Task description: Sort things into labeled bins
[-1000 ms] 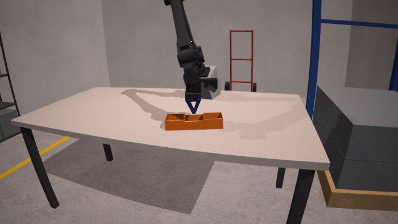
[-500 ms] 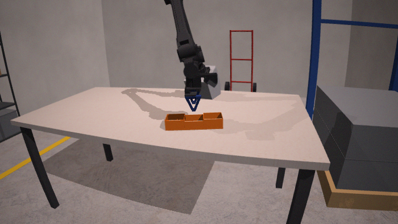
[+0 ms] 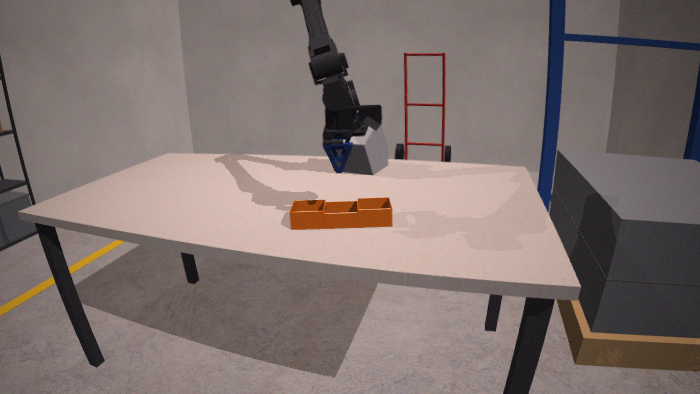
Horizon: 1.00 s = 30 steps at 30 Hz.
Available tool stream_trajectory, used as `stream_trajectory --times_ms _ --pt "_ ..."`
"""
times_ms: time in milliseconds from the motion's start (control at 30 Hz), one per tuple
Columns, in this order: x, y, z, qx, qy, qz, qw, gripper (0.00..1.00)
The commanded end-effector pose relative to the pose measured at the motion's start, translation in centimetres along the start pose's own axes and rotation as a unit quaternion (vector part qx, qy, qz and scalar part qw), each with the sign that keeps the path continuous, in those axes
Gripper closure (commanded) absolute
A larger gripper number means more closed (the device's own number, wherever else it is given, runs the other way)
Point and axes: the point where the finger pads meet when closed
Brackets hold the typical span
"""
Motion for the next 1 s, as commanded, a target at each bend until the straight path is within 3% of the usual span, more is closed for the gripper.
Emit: stream_trajectory --times_ms 0,533,633,667,967 --pt "3.6 -2.6 -0.5 -0.011 -0.010 0.036 0.999 0.00" --pt "9.9 -2.3 -0.3 -0.013 -0.013 0.037 0.999 0.00" --pt "10.0 -2.3 -0.3 -0.012 -0.012 0.036 0.999 0.00" --pt "8.5 -1.5 -0.1 -0.008 -0.007 0.022 1.000 0.00" --pt "8.5 -1.5 -0.1 -0.008 -0.007 0.022 1.000 0.00"
Point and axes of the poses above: the point where the finger pads meet when closed, its own x axis back along the fingers, its own y axis across the jaws, z = x × y, and after that the axes turned 12 degrees about -x, right-handed
